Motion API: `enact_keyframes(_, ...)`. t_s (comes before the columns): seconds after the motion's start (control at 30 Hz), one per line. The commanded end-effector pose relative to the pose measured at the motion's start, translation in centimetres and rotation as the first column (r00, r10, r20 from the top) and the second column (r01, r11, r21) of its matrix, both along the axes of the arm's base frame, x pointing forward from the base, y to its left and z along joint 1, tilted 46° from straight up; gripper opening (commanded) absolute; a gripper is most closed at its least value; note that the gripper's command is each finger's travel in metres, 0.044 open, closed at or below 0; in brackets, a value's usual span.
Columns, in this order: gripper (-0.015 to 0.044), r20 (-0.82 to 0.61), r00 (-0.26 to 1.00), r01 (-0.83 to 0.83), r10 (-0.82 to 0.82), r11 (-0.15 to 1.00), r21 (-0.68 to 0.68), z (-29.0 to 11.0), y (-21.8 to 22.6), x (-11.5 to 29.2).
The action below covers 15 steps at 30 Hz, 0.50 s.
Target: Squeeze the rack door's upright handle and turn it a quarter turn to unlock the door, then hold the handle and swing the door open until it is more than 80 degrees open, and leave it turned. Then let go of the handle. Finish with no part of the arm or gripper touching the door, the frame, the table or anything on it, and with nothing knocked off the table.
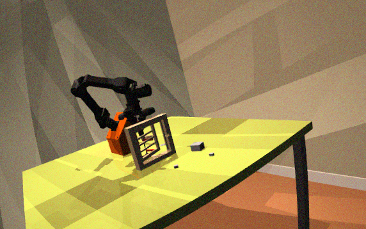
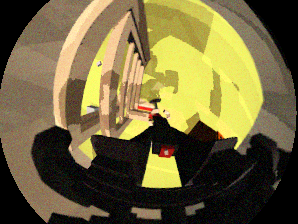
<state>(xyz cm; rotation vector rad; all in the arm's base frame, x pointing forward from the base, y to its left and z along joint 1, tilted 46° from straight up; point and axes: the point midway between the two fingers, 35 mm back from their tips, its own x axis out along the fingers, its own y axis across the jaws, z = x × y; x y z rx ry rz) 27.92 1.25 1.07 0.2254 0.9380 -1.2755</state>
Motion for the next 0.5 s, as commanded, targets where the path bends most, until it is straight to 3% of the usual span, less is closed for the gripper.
enact_keyframes(0.0,0.0014,-0.061,0.996,-0.068,0.067,0.998,-0.004,0.5,-0.5,-0.7)
enact_keyframes(0.47,0.0014,-0.225,0.948,-0.226,0.225,0.974,0.020,2.4,-2.4,-2.8)
